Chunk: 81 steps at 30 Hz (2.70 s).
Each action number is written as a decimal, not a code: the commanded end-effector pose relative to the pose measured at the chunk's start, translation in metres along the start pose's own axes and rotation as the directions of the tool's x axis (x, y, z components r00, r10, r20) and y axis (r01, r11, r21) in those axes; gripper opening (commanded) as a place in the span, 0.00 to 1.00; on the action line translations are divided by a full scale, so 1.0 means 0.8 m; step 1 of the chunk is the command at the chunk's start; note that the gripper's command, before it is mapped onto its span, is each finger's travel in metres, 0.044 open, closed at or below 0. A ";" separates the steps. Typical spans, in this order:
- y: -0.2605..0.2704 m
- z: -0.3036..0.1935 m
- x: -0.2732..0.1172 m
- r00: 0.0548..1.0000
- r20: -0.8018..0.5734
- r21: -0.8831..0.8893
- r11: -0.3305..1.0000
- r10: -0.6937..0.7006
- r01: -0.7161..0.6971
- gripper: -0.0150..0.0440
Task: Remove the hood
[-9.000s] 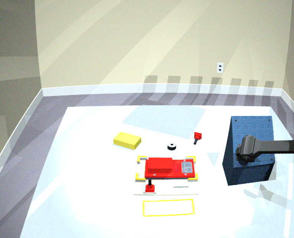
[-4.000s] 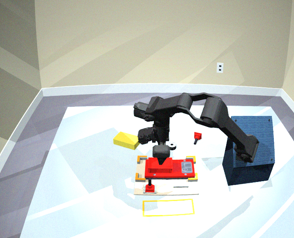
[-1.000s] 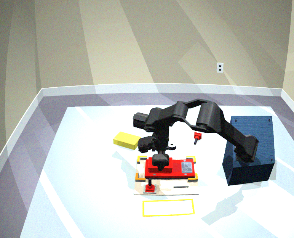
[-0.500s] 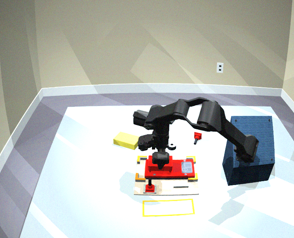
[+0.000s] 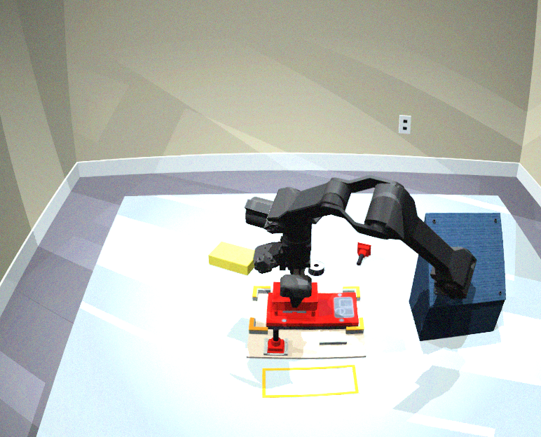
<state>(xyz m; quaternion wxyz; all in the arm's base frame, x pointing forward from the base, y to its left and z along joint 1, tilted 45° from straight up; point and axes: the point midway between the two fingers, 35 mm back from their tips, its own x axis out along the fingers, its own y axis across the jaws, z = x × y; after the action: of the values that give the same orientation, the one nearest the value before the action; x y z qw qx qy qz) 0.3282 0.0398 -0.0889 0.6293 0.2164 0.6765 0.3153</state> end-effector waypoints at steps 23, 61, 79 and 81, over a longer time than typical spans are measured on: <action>0.017 0.003 -0.057 1.000 -0.001 0.004 1.000 -0.005 0.005 0.25; 0.213 -0.017 -0.066 1.000 0.000 0.000 1.000 -0.010 0.010 0.25; 0.266 -0.042 -0.064 1.000 -0.004 -0.003 1.000 0.004 -0.004 0.25; 0.266 -0.042 -0.063 1.000 -0.004 -0.003 1.000 0.004 -0.004 0.25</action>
<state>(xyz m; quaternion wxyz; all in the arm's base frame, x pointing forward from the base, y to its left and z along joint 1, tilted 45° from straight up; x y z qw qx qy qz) 0.2801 0.1488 0.0973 0.6293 0.2143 0.6758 0.3185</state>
